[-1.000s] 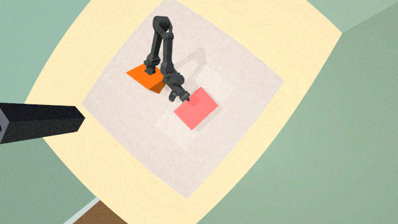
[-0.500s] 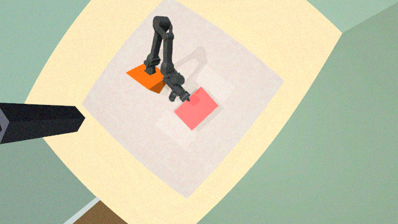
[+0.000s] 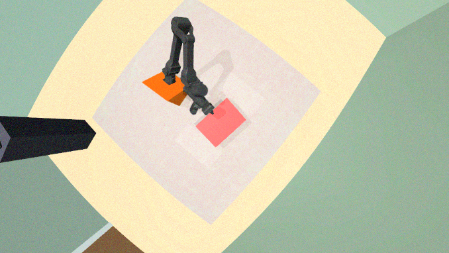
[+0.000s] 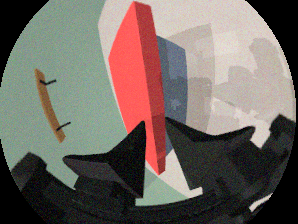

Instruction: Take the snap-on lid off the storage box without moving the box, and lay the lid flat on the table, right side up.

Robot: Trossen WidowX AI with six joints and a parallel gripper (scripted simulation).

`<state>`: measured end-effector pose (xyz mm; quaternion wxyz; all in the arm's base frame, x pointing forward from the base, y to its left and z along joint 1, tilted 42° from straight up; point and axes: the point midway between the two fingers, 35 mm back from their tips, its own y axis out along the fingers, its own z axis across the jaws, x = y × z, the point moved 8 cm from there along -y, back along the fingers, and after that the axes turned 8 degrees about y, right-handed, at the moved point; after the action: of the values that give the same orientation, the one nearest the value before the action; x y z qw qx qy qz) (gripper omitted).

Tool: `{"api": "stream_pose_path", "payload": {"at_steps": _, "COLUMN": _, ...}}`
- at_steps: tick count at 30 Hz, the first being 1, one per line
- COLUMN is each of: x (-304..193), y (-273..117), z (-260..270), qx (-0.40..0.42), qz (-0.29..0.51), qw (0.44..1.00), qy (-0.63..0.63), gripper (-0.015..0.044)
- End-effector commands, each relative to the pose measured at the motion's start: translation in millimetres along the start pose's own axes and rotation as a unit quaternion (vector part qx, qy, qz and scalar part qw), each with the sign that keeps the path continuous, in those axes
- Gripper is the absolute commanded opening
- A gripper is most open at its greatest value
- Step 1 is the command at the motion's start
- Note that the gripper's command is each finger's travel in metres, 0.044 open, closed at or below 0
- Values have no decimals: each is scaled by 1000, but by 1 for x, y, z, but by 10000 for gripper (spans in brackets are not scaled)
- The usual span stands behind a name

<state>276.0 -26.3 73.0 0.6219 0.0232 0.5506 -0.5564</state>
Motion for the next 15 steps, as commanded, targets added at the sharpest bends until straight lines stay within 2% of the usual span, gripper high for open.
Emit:
{"api": "stream_pose_path", "payload": {"at_steps": 1, "x": -2, "y": -4, "z": 8, "qx": 4, "qz": 2, "qw": 1000, "qy": -2, "gripper": 0}}
{"api": "stream_pose_path", "payload": {"at_steps": 15, "x": -5, "y": -13, "z": 25, "qx": 5, "qz": 2, "qw": 1000, "qy": -3, "gripper": 0}}
